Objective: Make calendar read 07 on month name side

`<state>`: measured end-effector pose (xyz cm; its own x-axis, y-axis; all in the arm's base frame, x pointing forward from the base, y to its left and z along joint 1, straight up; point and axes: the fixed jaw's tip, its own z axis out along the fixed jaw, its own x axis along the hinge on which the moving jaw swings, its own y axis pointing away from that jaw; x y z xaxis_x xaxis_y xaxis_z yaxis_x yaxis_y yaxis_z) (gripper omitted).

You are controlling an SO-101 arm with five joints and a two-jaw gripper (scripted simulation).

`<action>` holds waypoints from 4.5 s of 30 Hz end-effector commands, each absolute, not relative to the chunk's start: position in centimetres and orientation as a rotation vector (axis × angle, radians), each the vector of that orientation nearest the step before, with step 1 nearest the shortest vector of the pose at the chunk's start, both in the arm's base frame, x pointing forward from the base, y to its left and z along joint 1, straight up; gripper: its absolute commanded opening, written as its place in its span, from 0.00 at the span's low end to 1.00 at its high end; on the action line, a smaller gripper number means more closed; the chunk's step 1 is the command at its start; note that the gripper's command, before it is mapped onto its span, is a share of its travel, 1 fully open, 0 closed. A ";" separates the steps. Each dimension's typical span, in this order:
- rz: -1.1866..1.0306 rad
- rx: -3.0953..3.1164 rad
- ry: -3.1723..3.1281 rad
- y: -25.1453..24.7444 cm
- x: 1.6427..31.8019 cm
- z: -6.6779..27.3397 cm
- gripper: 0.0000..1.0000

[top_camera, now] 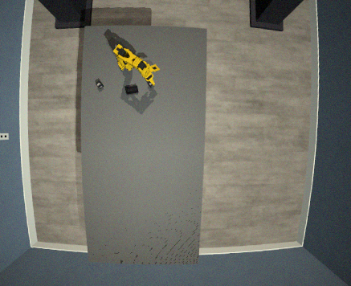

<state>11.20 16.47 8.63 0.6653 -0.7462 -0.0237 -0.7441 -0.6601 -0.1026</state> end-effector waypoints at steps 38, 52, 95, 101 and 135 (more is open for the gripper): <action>-0.183 -2.379 1.049 15.7 12.3 16.4 0.35; -0.397 -2.413 1.082 11.2 17.0 16.4 0.35; -0.863 -2.879 1.382 -16.2 16.0 16.6 0.35; -0.840 -2.939 1.420 -18.2 14.0 16.7 0.35; -0.563 -2.966 1.440 -20.3 12.2 13.4 0.35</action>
